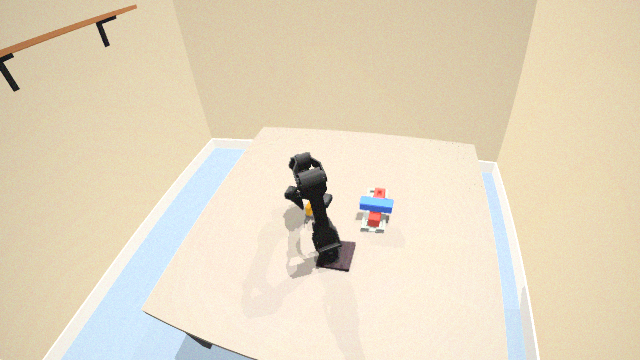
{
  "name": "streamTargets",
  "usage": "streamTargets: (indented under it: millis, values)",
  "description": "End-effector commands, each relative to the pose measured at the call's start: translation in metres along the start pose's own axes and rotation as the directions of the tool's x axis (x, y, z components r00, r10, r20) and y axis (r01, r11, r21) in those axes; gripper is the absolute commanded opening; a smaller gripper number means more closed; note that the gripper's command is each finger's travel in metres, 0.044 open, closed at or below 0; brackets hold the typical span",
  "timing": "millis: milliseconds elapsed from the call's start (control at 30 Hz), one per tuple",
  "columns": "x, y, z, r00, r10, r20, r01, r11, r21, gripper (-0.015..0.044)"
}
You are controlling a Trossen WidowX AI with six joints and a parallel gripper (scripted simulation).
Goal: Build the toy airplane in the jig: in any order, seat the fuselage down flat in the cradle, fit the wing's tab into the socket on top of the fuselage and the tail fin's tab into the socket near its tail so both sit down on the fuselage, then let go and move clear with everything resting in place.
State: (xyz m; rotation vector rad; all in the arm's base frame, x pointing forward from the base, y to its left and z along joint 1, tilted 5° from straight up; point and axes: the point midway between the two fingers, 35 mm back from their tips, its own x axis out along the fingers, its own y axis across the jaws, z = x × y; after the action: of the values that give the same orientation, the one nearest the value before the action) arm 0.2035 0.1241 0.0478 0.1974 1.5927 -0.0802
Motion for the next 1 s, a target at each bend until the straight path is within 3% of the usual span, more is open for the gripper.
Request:
streamTargets:
  millis: [0, 200, 467, 967]
  values:
    - [0.001, 0.001, 0.0, 1.0, 0.005, -0.003, -0.005, 1.0, 0.003, 0.023]
    - [0.001, 0.001, 0.0, 1.0, 0.005, -0.003, -0.005, 1.0, 0.003, 0.0073]
    - [0.001, 0.001, 0.0, 1.0, 0.005, -0.003, -0.005, 1.0, 0.003, 0.0]
    - [-0.041, 0.005, 0.006, 1.0, 0.005, -0.002, -0.005, 1.0, 0.003, 0.0]
